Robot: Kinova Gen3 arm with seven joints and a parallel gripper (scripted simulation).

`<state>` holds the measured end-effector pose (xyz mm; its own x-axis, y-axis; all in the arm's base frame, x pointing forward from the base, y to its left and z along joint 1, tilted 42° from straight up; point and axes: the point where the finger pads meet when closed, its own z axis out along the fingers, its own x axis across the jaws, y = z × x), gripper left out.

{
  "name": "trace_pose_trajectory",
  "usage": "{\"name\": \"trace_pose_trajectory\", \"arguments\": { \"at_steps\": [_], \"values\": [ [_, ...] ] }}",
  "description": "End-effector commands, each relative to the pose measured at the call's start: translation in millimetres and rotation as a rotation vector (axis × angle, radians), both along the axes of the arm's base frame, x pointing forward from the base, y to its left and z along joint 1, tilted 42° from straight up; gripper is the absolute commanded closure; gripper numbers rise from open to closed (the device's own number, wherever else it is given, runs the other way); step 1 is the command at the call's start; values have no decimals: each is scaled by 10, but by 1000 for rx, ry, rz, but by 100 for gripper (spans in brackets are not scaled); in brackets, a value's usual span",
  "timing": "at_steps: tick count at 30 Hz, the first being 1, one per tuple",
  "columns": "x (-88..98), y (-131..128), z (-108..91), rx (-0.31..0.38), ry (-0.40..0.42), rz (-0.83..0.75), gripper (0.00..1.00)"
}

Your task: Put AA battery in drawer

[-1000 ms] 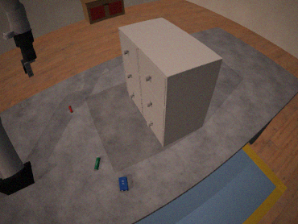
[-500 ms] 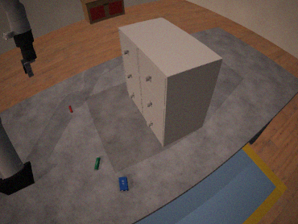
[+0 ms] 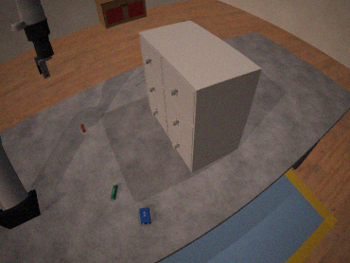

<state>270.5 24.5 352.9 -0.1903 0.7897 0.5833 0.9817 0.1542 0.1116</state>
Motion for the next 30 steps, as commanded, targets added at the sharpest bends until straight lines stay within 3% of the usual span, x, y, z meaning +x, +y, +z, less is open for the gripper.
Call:
{"name": "trace_pose_trajectory", "arguments": {
  "at_steps": [1,5,10,13,14,15,28,30],
  "values": [
    [152,-155,-89,5,38,-34,0],
    [480,-781,-176,24,48,-101,0],
    [597,-1154,-258,32,54,-135,0],
    [667,-1545,-364,39,60,-166,0],
    [667,-1545,-364,39,60,-166,0],
    [683,-1741,-424,43,64,-180,0],
    [683,-1741,-424,43,64,-180,0],
    [677,-2121,-556,50,71,-205,0]
  ]
}}
